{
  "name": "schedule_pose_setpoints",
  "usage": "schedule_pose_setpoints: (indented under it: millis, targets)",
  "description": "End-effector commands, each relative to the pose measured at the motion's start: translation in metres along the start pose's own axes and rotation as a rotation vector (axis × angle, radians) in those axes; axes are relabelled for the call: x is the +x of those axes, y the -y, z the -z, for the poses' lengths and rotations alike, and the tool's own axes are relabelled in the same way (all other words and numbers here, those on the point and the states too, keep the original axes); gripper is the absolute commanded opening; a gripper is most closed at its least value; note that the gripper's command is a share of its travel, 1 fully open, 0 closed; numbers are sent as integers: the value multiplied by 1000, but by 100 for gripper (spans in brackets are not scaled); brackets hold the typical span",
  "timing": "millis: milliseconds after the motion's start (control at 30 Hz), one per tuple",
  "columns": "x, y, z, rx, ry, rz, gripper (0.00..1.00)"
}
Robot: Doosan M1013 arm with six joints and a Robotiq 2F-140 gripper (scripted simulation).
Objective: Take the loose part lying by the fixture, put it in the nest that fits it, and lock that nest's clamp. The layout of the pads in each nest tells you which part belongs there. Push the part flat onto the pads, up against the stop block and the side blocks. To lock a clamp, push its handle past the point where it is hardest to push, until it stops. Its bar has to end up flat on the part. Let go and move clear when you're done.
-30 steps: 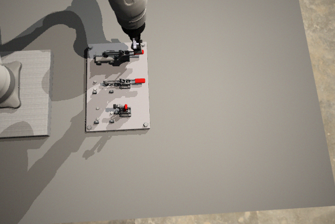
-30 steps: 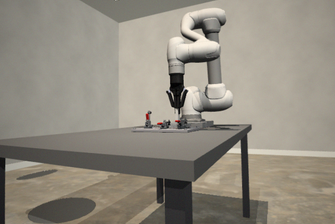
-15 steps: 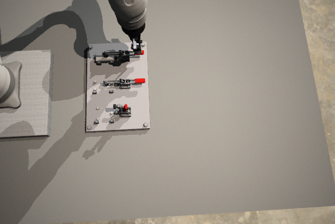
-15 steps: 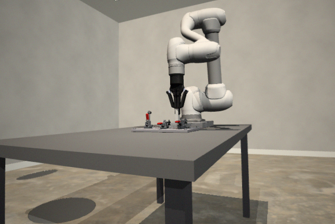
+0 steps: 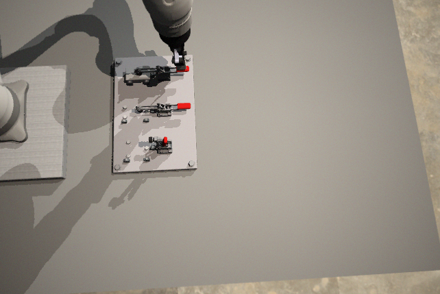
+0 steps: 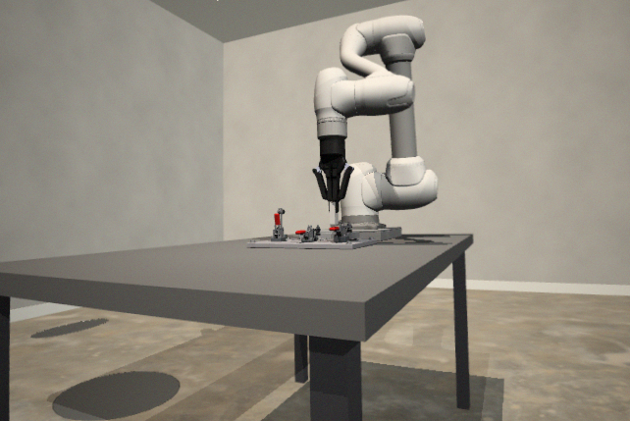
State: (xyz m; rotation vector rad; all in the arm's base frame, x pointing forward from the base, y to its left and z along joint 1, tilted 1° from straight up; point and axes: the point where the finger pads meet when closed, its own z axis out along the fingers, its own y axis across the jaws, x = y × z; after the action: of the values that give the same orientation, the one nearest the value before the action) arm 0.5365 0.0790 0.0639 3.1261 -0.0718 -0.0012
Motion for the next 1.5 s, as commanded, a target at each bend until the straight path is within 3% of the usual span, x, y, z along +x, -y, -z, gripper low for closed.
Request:
schedule_pose_setpoints:
  millis: [0,533,767,1467]
  targets:
    - [0,0,3,0,0,0,10]
    - [0,0,49,0,0,0,10]
    - [0,0,59,0,0,0,10]
    - [0,0,62,0,0,0,10]
